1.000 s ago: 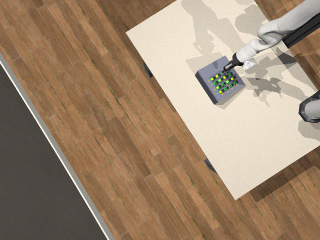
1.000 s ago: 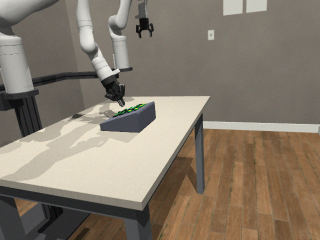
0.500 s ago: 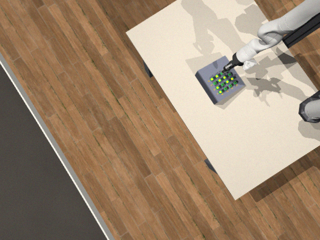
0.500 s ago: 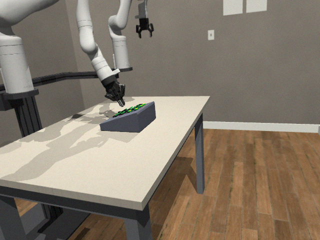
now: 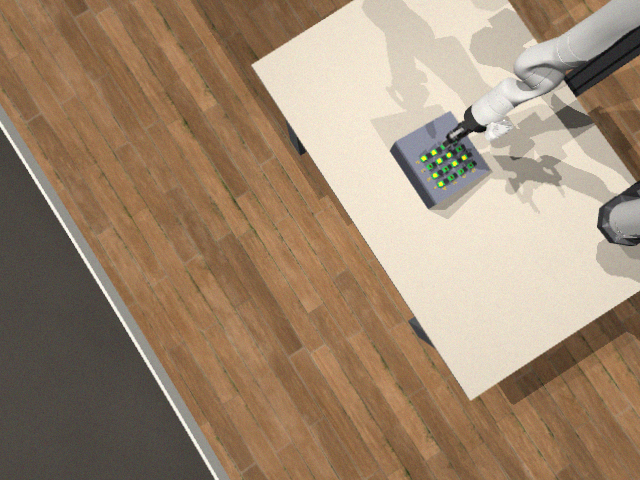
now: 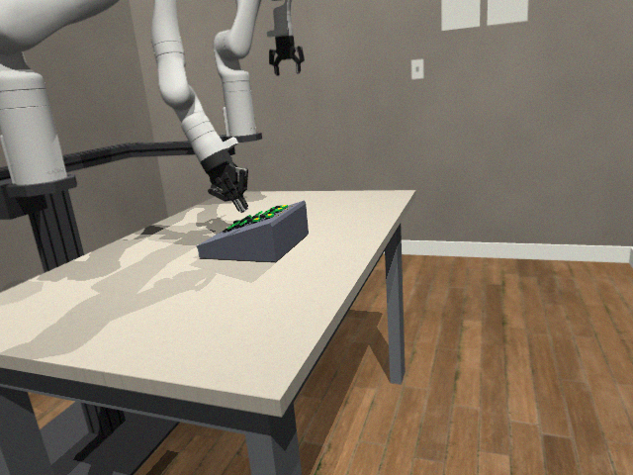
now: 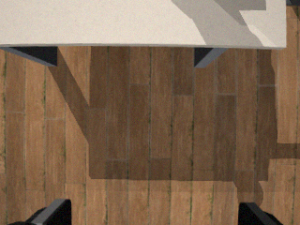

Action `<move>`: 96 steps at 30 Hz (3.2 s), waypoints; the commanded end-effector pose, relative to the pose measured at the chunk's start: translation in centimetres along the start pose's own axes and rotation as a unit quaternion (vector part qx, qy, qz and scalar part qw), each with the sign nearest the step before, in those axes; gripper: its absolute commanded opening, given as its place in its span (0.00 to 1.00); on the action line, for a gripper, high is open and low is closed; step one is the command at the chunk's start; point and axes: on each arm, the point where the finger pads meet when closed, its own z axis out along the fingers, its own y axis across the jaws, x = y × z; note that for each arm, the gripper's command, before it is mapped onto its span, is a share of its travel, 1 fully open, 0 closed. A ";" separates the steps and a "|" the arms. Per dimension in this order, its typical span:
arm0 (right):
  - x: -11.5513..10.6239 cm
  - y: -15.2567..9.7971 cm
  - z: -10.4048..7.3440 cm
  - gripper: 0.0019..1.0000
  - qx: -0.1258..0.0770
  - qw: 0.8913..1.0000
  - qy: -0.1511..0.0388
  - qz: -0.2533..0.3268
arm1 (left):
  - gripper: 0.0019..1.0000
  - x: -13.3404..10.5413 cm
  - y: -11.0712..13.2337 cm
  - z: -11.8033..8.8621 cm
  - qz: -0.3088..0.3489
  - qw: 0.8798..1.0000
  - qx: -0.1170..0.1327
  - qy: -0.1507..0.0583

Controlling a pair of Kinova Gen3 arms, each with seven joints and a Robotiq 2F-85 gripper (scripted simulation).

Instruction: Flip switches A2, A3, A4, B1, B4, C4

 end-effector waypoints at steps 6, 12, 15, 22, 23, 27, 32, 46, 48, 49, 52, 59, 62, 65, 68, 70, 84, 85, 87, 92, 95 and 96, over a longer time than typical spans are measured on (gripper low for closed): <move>0.0 0.0 1.6 0.10 0.000 1.000 0.001 0.000 | 1.00 0.0 0.0 -0.1 0.000 1.000 0.000 -0.001; 0.0 0.0 1.9 0.10 0.000 1.000 0.001 0.000 | 1.00 0.0 0.0 -0.1 0.000 1.000 0.000 -0.001; 0.0 0.0 1.9 0.10 0.000 1.000 0.001 0.000 | 1.00 0.0 0.0 -0.1 0.000 1.000 0.000 -0.001; 0.0 0.0 2.1 0.10 0.000 1.000 0.001 0.000 | 1.00 0.0 0.0 -0.1 0.000 1.000 0.000 -0.001; 0.0 0.0 2.1 0.10 0.000 1.000 0.001 0.000 | 1.00 0.0 0.0 -0.1 0.000 1.000 0.000 -0.001; 0.0 0.0 2.3 0.10 0.000 1.000 0.001 0.000 | 1.00 0.0 0.0 -0.1 0.000 1.000 0.000 -0.001; 0.0 0.0 2.4 0.10 0.000 1.000 0.001 0.000 | 1.00 0.0 0.0 -0.1 0.000 1.000 0.000 -0.001; 0.0 0.0 2.5 0.10 0.000 1.000 0.001 0.000 | 1.00 0.0 0.0 -0.1 0.000 1.000 0.000 -0.001; 0.0 0.0 2.5 0.10 0.000 1.000 0.001 0.000 | 1.00 0.0 0.0 -0.1 0.000 1.000 0.000 -0.001; 0.0 0.0 2.5 0.10 0.000 1.000 0.001 0.000 | 1.00 0.0 0.0 -0.1 0.000 1.000 0.000 -0.001; 0.0 0.0 2.5 0.10 0.000 1.000 0.001 0.000 | 1.00 0.0 0.0 -0.1 0.000 1.000 0.000 -0.001; 0.0 0.0 1.1 0.10 0.000 1.000 0.001 0.000 | 1.00 0.0 0.0 -0.1 0.000 1.000 0.000 -0.001; 0.0 0.0 0.2 0.10 0.000 1.000 0.001 0.000 | 1.00 0.0 0.0 -0.1 0.000 1.000 0.000 -0.001; 0.0 0.0 0.0 0.10 0.000 1.000 0.001 0.000 | 1.00 0.0 0.0 -0.1 0.000 1.000 0.000 -0.001; 0.0 0.0 -0.3 0.10 0.000 1.000 0.001 0.000 | 1.00 0.0 0.0 -0.1 0.000 1.000 0.000 -0.001; 0.0 0.0 -0.4 0.10 0.000 1.000 0.001 0.000 | 1.00 0.0 0.0 -0.1 0.000 1.000 0.000 -0.001; 0.0 0.0 -0.4 0.10 0.006 1.000 0.001 0.000 | 1.00 0.0 0.0 -0.1 0.000 1.000 0.000 -0.001; 0.0 0.0 -0.4 0.10 0.012 1.000 0.001 0.000 | 1.00 0.0 0.0 -0.1 0.000 1.000 0.000 -0.001; 0.1 -0.1 -0.5 0.10 0.035 0.999 0.002 0.000 | 1.00 0.0 0.0 -0.1 0.000 1.000 0.000 -0.001; 0.0 -0.2 -0.6 0.10 0.108 0.994 0.003 0.000 | 1.00 0.0 0.0 -0.1 0.000 1.000 0.000 -0.001; -0.1 -0.4 -0.6 0.10 0.140 0.990 0.003 0.000 | 1.00 0.0 0.0 -0.1 0.000 1.000 0.000 -0.001; -0.1 -0.4 -0.6 0.10 0.146 0.989 0.003 0.000 | 1.00 0.0 0.0 -0.1 0.000 1.000 0.000 -0.001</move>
